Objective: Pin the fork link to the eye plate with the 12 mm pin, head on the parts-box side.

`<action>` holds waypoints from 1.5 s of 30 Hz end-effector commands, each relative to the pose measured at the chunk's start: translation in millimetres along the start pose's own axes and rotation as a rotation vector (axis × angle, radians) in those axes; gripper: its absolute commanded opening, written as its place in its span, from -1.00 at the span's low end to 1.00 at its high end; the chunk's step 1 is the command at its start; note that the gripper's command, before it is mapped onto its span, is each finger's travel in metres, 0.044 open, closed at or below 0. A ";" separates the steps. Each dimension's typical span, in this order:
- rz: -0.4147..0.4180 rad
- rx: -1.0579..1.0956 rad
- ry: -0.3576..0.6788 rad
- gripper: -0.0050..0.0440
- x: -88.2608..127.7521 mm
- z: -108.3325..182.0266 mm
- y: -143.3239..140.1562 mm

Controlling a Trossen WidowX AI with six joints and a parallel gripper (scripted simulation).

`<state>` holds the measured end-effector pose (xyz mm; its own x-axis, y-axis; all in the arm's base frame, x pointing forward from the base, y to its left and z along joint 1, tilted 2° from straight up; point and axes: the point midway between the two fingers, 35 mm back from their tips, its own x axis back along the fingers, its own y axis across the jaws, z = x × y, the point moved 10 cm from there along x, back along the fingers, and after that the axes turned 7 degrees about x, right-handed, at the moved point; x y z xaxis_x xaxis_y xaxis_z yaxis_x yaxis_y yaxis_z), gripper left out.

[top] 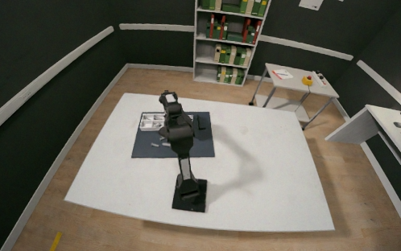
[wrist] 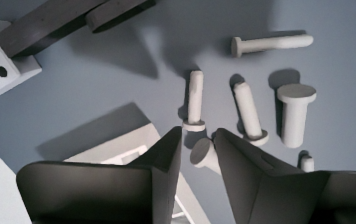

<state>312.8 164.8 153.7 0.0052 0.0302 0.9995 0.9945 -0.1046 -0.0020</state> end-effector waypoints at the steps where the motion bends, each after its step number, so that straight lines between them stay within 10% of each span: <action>1: -0.006 -0.002 0.004 -0.39 1.4 1.4 1.0; 45: 0.001 -0.001 -0.001 -0.39 -36.8 1.6 0.0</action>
<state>313.1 165.0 120.5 0.0049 0.0300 0.9995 0.9945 -0.1048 -0.0017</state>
